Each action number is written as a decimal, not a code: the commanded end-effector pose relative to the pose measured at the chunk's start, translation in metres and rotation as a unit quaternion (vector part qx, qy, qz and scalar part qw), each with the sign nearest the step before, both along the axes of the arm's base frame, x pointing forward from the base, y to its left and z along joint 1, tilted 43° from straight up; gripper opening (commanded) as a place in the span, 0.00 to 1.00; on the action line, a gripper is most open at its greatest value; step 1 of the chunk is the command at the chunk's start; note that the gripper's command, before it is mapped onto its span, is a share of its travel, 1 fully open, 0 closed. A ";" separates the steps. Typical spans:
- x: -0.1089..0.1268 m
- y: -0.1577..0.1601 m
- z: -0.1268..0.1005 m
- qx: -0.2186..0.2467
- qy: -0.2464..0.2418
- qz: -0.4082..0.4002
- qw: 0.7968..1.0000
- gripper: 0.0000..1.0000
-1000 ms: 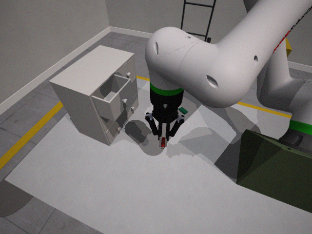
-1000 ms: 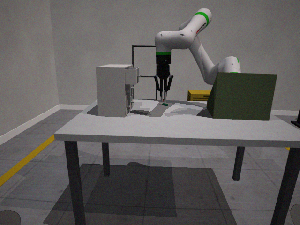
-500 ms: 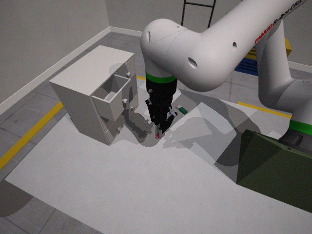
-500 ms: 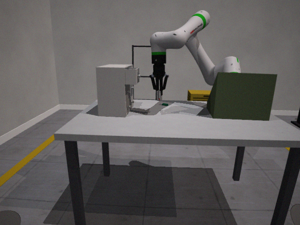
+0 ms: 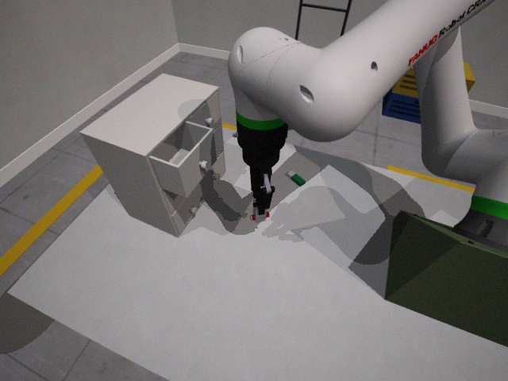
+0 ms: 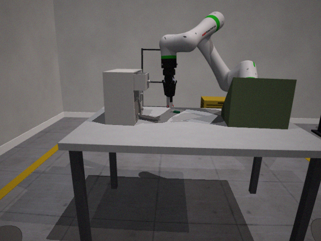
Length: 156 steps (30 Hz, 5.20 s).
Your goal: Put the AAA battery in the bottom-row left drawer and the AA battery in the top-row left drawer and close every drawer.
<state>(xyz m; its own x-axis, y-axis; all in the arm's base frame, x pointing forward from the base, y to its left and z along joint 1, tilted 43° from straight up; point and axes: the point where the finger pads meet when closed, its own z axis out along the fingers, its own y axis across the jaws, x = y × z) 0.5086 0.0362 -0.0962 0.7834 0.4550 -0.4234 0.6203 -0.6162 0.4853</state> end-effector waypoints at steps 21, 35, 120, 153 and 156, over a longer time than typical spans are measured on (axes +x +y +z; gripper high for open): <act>0.000 0.028 0.030 -0.032 -0.236 -0.229 0.944 0.06; -0.001 0.076 0.080 -0.032 -0.236 -0.229 0.944 0.06; -0.025 0.152 0.163 0.098 -0.486 0.042 0.868 0.06; -0.015 0.153 0.161 0.163 -0.600 0.170 0.765 0.06; -0.013 0.153 0.161 0.163 -0.600 0.170 0.765 0.06</act>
